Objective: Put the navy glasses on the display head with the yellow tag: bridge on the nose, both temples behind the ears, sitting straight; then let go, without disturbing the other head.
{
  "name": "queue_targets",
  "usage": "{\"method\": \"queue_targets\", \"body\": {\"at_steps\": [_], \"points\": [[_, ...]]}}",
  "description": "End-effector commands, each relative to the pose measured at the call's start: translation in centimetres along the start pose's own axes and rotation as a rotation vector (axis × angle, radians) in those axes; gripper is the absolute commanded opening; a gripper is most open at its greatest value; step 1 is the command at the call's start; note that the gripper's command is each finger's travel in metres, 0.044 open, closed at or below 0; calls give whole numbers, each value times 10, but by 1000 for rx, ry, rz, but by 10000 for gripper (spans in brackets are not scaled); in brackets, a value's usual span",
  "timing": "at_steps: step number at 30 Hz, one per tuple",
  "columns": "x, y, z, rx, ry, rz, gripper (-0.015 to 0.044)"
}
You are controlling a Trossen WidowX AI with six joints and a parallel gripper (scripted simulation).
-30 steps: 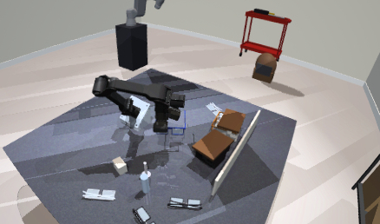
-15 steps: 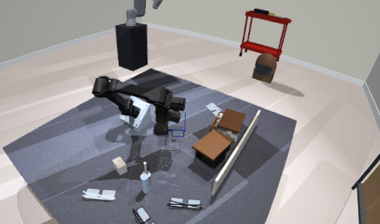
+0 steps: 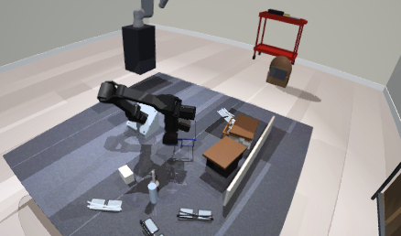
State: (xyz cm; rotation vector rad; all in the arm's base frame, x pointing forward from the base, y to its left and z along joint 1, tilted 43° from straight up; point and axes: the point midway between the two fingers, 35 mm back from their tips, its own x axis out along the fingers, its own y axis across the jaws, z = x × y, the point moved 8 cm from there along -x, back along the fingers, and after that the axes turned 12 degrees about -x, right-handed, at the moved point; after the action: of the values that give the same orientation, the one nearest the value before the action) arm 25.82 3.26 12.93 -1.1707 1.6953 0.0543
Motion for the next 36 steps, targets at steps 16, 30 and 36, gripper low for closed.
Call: {"method": "queue_targets", "body": {"at_steps": [16, 30, 36], "points": [[19, 1, -1, -7, 7, 0, 0], [31, 1, -2, -7, 8, -1, 0], [36, 1, -2, -7, 8, -2, 0]]}}
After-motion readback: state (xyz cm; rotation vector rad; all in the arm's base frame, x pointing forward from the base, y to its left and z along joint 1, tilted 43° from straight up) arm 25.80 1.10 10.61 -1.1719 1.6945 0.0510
